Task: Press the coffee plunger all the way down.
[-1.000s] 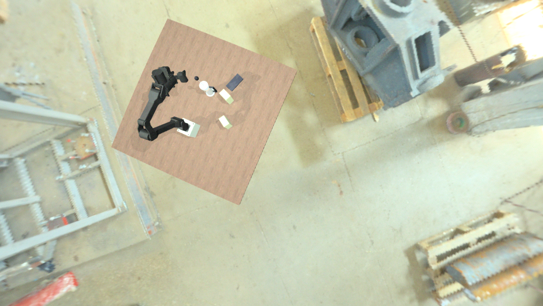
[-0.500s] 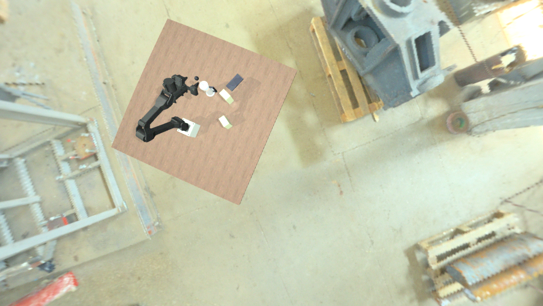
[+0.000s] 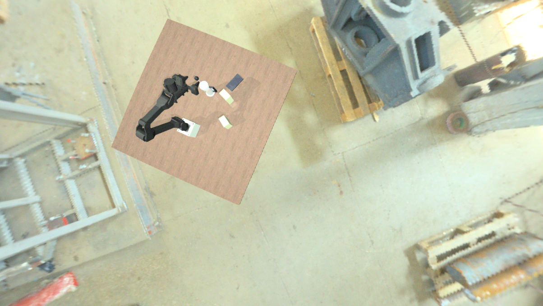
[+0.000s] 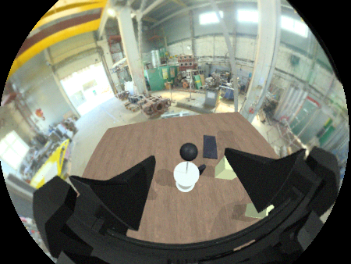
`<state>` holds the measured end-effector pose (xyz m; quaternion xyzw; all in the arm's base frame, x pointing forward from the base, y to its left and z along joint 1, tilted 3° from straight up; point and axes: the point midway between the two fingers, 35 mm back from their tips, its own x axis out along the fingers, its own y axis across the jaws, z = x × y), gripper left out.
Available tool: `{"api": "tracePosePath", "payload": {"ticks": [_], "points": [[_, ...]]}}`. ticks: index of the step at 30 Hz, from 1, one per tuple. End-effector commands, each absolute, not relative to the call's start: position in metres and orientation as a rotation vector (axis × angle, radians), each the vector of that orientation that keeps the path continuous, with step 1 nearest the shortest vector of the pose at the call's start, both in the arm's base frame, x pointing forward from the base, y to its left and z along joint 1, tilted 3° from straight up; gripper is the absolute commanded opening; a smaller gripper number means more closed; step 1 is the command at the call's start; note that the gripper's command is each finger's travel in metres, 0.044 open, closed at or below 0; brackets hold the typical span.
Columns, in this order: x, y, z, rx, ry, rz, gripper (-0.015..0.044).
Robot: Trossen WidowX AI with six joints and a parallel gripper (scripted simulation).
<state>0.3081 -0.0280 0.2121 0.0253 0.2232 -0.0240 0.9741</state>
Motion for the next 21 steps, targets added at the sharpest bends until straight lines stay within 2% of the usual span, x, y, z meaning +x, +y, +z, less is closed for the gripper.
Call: {"api": "tracePosePath", "payload": {"ticks": [1, 19, 21], "points": [[0.315, -0.029, 0.206, 0.056, 0.463, -0.053, 0.044], [0.337, -0.03, 0.192, 0.056, 0.461, -0.053, 0.044], [0.337, -0.03, 0.192, 0.056, 0.461, -0.053, 0.0387]]}}
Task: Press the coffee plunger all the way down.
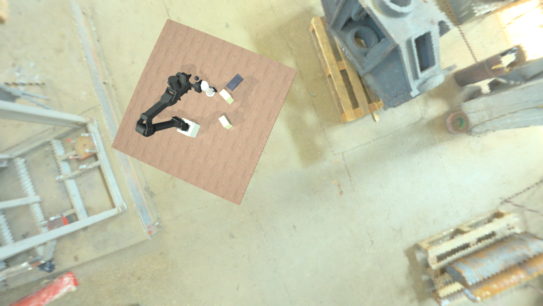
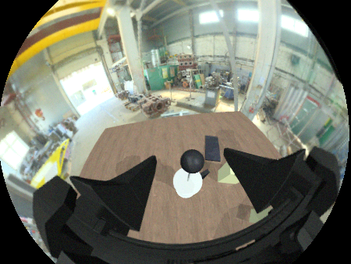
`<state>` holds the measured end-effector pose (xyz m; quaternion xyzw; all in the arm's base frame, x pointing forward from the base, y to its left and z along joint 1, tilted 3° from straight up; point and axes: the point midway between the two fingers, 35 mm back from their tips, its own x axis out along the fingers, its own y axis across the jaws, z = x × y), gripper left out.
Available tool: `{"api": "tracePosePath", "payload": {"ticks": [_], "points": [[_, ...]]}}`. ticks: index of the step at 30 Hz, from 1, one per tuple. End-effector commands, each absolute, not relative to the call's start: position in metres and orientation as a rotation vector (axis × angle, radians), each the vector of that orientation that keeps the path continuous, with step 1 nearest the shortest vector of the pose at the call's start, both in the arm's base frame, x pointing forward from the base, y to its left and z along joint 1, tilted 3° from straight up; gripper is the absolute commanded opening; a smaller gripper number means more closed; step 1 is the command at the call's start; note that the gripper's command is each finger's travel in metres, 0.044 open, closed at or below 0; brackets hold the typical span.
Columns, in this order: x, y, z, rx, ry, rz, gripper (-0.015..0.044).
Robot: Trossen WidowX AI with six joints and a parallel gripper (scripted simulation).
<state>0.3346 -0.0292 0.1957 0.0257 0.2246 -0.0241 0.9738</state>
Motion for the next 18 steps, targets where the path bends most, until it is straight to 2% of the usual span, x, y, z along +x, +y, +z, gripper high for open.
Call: {"api": "tracePosePath", "payload": {"ticks": [1, 10, 18], "points": [[0.3367, -0.0298, 0.1922, 0.056, 0.461, -0.053, 0.0361], [0.3367, -0.0298, 0.1922, 0.056, 0.461, -0.053, 0.0125], [0.3367, -0.0298, 0.1922, 0.056, 0.461, -0.053, 0.0119]]}}
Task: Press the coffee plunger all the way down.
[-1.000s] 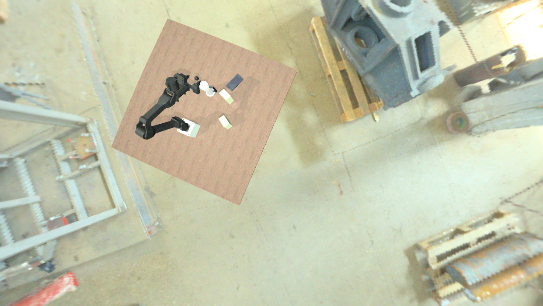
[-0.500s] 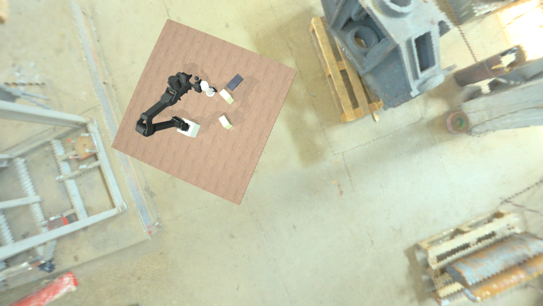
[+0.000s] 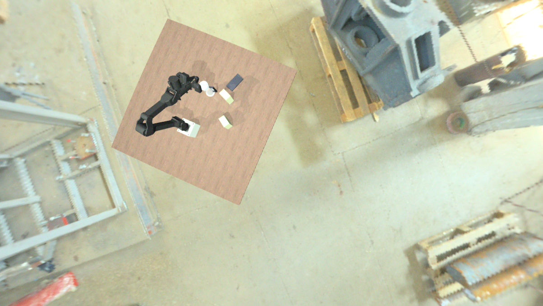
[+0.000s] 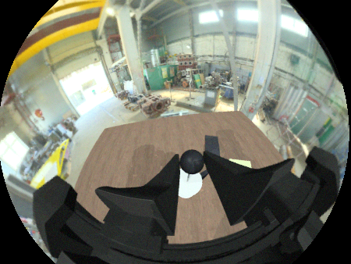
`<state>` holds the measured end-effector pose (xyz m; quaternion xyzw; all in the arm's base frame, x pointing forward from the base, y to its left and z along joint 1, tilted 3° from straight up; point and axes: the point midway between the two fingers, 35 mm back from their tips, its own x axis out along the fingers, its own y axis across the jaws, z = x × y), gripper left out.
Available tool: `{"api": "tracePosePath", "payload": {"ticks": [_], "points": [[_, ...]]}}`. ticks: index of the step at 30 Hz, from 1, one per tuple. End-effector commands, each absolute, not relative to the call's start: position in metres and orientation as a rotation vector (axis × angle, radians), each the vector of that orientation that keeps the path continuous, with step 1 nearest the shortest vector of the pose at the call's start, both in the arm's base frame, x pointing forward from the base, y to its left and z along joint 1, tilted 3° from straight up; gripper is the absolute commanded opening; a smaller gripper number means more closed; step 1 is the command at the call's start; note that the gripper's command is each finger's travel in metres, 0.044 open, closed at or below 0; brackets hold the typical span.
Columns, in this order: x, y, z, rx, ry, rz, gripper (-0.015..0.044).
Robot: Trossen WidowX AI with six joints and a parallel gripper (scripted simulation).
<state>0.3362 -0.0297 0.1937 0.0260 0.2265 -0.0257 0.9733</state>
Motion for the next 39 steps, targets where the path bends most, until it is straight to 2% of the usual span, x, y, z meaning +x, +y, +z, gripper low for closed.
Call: {"api": "tracePosePath", "payload": {"ticks": [1, 39], "points": [[0.337, -0.03, 0.192, 0.056, 0.461, -0.053, 0.0119], [0.351, -0.028, 0.135, 0.056, 0.46, -0.053, 0.0119]]}}
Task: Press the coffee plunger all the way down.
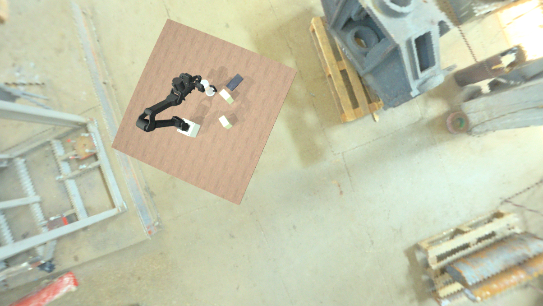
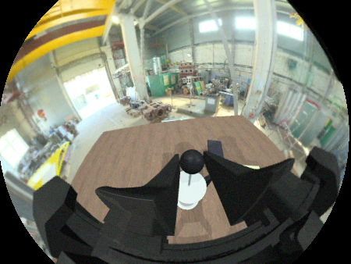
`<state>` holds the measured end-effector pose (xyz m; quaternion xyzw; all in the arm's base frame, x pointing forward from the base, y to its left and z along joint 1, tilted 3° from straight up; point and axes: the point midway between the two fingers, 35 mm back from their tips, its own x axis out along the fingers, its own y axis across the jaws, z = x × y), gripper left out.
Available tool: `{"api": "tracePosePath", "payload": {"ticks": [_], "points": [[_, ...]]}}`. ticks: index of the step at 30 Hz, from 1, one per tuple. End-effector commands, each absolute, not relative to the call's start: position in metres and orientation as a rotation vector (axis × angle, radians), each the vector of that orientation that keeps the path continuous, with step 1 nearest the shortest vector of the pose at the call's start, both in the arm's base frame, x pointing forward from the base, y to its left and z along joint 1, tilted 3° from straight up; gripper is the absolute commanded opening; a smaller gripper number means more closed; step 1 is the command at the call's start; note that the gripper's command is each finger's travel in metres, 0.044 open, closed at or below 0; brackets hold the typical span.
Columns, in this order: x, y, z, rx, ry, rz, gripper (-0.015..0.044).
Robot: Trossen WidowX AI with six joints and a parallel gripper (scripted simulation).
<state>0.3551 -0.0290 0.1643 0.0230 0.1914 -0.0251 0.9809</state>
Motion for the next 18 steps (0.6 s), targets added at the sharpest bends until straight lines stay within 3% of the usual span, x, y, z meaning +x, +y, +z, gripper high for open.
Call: {"api": "tracePosePath", "payload": {"ticks": [1, 18], "points": [[0.352, -0.028, 0.133, 0.056, 0.46, -0.053, 0.0119], [0.361, -0.027, 0.108, 0.056, 0.46, -0.053, 0.0119]]}}
